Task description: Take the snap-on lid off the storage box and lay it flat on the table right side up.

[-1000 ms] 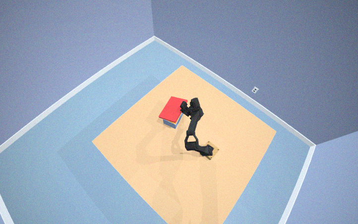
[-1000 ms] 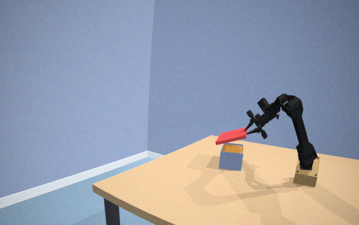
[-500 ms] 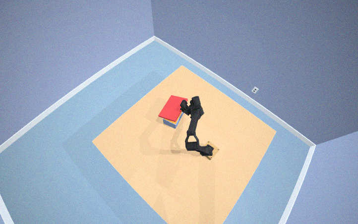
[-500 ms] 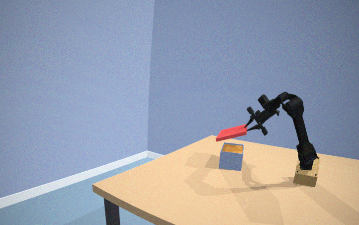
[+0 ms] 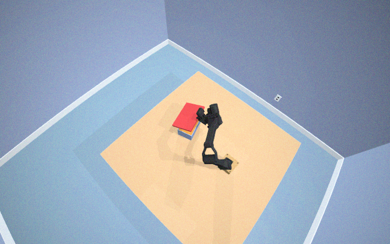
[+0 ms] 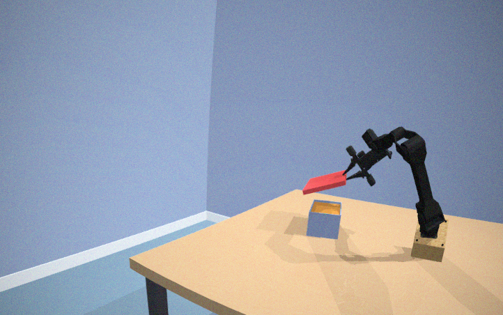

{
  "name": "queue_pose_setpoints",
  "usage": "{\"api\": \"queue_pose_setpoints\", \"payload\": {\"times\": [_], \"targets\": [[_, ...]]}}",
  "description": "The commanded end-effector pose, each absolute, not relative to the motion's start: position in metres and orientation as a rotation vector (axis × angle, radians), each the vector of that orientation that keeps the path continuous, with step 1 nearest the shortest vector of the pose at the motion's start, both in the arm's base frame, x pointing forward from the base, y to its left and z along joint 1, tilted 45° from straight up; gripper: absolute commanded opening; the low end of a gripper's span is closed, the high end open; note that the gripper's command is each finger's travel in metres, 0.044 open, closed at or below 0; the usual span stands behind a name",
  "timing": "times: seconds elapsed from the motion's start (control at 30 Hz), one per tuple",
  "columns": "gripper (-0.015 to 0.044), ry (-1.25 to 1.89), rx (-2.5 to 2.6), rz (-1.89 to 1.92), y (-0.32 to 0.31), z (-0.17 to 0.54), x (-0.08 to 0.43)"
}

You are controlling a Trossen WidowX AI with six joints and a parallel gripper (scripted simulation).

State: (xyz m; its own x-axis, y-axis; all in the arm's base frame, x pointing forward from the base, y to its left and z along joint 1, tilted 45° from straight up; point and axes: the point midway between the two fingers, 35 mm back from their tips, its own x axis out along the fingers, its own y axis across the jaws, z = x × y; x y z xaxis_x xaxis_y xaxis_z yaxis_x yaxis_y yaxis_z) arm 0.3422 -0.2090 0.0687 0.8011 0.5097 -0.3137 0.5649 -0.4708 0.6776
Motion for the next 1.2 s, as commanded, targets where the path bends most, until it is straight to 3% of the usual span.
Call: {"api": "queue_pose_setpoints", "payload": {"times": [0.0,1.17], "targets": [[0.0,0.785,2.159,-0.076,-0.201,0.073,0.34],[0.0,0.787,2.164,-0.076,-0.151,0.118,0.323]]}}
